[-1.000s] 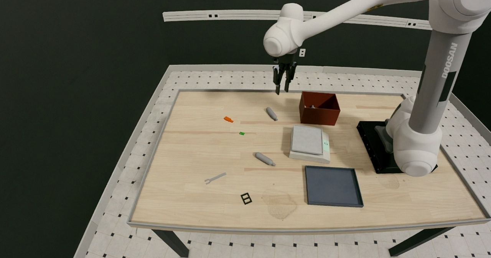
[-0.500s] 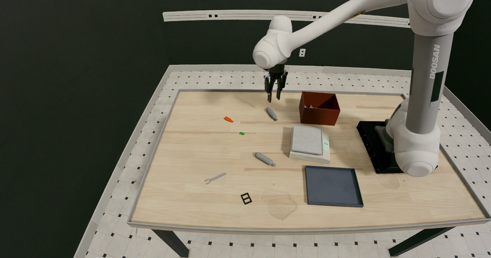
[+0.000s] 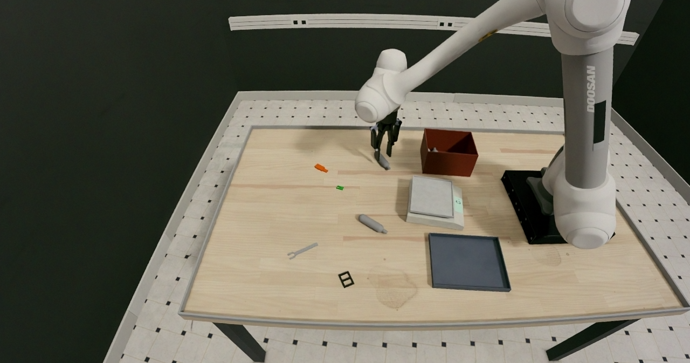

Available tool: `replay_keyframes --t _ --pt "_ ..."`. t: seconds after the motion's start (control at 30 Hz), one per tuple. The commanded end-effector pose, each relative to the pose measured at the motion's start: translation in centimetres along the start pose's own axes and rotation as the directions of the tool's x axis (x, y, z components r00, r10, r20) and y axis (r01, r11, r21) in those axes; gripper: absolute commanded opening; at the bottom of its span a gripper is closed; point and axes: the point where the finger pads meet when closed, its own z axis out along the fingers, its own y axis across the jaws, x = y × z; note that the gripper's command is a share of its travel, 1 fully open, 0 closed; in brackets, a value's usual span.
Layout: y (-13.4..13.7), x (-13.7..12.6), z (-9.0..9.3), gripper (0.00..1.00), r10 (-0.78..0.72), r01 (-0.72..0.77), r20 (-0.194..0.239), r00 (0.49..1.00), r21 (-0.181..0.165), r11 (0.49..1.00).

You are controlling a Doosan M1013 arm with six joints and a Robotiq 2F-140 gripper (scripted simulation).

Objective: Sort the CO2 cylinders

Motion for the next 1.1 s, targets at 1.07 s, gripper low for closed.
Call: replay_keyframes --t 1.07 --pt "-0.1 0.1 2.7 0.1 0.0 0.0 -0.001 1.0 0.001 1.0"
